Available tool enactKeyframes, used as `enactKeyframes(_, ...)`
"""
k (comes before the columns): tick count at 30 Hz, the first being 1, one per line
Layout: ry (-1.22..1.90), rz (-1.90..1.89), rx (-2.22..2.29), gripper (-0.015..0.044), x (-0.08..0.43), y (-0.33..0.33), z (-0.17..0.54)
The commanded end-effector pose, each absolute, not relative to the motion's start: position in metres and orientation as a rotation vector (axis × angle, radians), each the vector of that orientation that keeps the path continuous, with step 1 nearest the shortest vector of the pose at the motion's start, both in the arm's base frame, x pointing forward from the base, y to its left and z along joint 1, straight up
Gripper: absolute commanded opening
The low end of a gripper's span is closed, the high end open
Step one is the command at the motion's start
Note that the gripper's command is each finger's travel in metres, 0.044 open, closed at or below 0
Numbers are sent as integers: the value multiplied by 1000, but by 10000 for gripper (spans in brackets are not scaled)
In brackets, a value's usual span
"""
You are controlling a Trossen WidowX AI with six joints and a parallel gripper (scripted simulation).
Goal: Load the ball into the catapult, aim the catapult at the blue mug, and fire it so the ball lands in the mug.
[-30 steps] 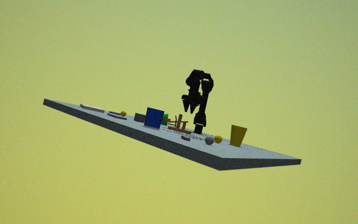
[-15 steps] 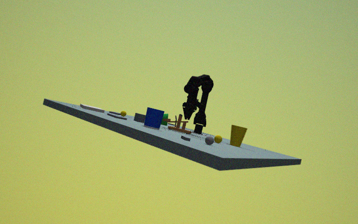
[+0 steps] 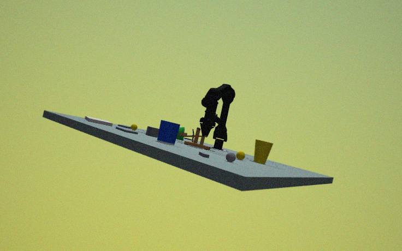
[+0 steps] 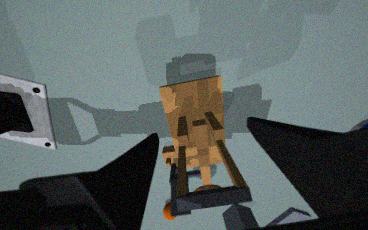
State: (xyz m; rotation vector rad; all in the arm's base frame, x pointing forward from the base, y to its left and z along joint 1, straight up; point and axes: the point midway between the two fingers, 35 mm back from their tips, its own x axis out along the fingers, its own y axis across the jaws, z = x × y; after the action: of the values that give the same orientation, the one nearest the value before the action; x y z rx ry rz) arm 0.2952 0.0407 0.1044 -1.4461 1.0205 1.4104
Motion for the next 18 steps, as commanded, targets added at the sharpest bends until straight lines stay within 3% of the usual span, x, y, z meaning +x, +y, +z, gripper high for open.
enactKeyframes(1,1025,1416,-1448,440,295,40,97)
enactKeyframes(18,1025,1416,-1447,440,294,40,70)
